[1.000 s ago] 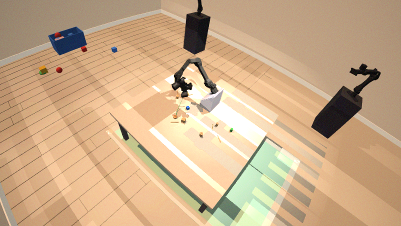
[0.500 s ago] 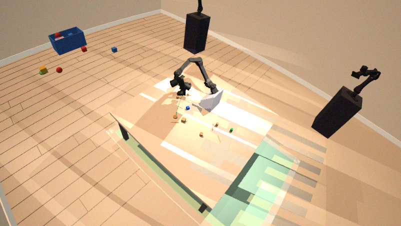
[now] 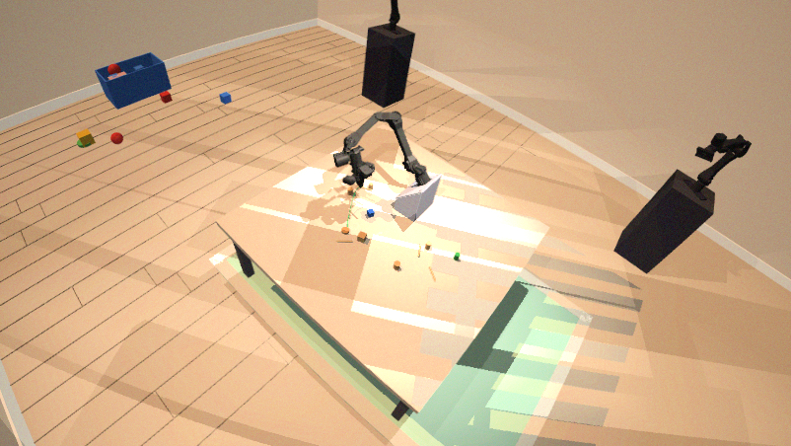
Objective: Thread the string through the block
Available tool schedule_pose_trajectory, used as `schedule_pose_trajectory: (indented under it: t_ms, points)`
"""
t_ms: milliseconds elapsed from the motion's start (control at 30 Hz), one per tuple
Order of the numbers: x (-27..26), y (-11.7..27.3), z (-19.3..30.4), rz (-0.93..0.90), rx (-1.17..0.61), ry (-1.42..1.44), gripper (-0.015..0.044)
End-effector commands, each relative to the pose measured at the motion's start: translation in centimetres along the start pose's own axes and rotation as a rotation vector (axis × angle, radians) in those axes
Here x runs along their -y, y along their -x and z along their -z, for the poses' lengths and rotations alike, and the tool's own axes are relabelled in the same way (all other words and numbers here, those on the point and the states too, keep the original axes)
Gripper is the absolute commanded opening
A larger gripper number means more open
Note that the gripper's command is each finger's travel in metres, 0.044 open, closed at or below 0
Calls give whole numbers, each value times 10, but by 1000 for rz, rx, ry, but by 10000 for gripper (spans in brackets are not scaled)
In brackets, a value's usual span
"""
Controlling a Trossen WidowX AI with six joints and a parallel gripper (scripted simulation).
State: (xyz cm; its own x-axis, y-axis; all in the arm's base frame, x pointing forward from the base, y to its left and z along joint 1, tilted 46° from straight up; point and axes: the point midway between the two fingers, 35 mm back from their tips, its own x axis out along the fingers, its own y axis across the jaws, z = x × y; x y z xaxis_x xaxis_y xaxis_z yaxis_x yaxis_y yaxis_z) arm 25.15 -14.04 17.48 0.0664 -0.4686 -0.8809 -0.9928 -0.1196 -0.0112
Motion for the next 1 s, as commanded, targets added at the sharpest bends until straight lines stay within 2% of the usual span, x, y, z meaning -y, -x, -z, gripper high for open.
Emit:
schedule_pose_trajectory:
  t_ms: [0,133,467,967]
  points:
    - [0,2,2,22,1,-44,0]
    - [1,3,3,29,1,-67,0]
    - [5,7,16,134,1,-389,0]
    - [7,1,17,121,-21,-377,0]
